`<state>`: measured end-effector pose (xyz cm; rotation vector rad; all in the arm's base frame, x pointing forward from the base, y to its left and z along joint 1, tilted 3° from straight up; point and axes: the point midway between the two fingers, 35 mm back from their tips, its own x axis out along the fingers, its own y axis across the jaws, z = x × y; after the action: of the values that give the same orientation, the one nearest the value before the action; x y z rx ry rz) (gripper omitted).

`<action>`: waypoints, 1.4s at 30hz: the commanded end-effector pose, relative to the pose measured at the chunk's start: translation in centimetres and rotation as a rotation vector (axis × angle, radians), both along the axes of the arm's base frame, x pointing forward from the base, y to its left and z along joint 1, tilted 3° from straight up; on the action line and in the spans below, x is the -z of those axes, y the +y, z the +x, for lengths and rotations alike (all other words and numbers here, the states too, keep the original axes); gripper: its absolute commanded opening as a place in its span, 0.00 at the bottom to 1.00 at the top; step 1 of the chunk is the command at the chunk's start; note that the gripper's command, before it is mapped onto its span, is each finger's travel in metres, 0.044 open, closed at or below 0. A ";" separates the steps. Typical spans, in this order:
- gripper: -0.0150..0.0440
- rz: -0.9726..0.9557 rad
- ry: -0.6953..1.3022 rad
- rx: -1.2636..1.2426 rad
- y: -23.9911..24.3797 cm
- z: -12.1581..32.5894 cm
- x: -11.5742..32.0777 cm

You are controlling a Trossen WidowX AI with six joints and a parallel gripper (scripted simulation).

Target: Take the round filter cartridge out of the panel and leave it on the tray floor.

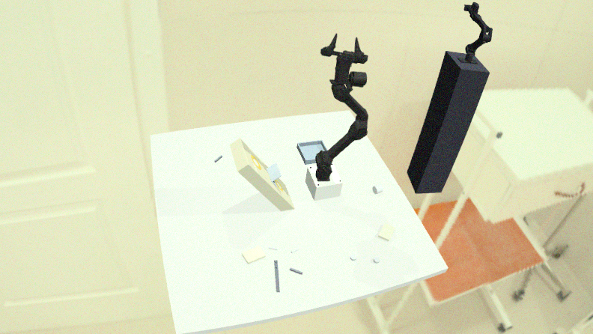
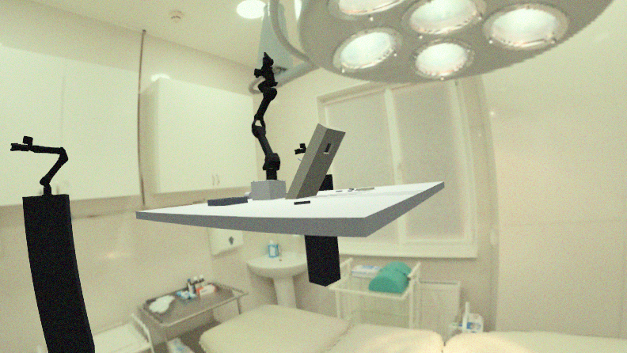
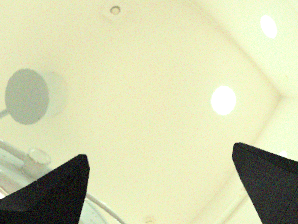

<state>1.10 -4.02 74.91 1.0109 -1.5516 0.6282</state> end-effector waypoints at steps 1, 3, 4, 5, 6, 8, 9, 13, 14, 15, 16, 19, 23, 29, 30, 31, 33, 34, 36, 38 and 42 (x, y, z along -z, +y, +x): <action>0.89 -0.002 0.012 0.011 0.0 0.3 0.1; 0.80 -0.018 0.110 0.098 0.2 2.3 0.5; 0.75 -0.035 0.182 0.163 0.4 3.8 1.0; 0.71 -0.056 0.253 0.228 0.5 5.2 1.5; 0.67 -0.081 0.323 0.292 0.7 6.7 2.1; 0.58 -0.142 0.459 0.418 1.0 9.6 3.5; 0.53 -0.178 0.524 0.480 1.2 11.0 4.3; 0.45 -0.322 0.735 0.656 1.9 15.5 7.8; 0.45 -0.362 0.782 0.694 2.1 16.5 8.7; 0.45 -0.404 0.826 0.730 2.3 17.4 9.7; 0.45 -0.446 0.868 0.765 2.5 18.3 10.7; 0.45 -0.579 0.978 0.860 3.1 20.6 13.7; 0.45 -0.783 1.091 0.998 3.7 23.3 17.8; 0.45 -1.127 1.191 1.181 4.7 26.2 24.2; 0.45 -1.189 1.199 1.207 4.8 26.6 25.4; 0.45 -1.251 1.205 1.232 5.0 27.0 26.5; 0.45 -1.380 1.209 1.277 5.3 27.6 28.8; 0.45 -1.445 1.207 1.297 5.4 27.8 30.0; 0.45 -1.576 1.195 1.331 5.7 28.2 32.3; 0.45 -1.709 1.171 1.359 5.9 28.4 34.6; 0.45 -1.978 1.087 1.393 6.4 28.5 39.3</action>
<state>29.42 1.61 42.27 -0.8417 -0.0743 0.0291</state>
